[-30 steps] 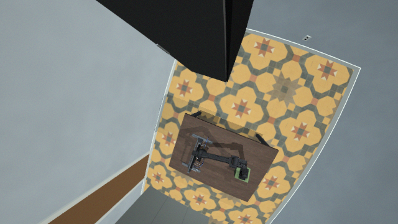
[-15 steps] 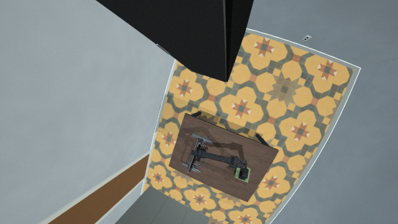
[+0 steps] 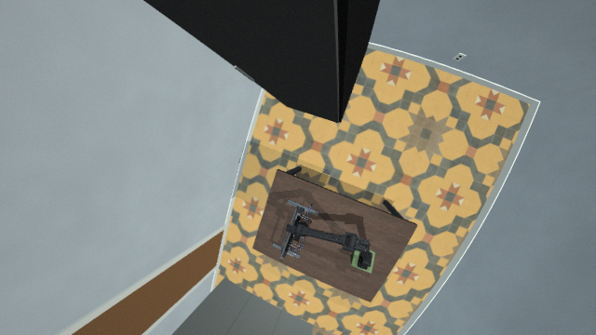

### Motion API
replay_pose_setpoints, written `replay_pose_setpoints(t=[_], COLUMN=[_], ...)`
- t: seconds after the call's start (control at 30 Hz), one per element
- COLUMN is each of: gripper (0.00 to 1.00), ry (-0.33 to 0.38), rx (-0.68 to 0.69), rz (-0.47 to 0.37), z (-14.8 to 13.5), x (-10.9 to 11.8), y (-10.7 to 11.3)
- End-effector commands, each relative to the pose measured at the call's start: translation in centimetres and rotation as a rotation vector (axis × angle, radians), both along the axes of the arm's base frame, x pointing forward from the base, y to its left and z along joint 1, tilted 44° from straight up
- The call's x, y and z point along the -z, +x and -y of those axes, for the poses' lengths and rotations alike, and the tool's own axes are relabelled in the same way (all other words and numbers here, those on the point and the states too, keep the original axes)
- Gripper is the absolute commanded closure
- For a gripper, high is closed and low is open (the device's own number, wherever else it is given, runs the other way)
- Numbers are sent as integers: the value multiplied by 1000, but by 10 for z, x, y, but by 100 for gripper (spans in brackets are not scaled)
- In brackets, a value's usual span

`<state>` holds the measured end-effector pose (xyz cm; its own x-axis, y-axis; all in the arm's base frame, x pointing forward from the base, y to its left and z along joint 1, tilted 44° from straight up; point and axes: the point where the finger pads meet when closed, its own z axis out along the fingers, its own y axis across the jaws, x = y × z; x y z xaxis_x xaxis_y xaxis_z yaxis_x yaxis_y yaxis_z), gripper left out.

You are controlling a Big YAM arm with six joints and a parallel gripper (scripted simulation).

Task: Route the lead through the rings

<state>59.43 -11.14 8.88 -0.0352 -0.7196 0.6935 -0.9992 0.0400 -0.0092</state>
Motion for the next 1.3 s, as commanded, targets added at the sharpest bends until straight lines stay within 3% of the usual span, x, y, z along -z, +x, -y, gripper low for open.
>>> replay_pose_setpoints(t=[0.0, 0.03, 0.07, 1.27], gripper=[100, 100, 69, 69], ry=[-1, -1, -1, -1], rx=[-8, -8, -8, -9], rz=[31, 31, 31, 30], z=[0, 0, 0, -1], x=[-16, -16, -16, -17], y=[16, 16, 16, 15])
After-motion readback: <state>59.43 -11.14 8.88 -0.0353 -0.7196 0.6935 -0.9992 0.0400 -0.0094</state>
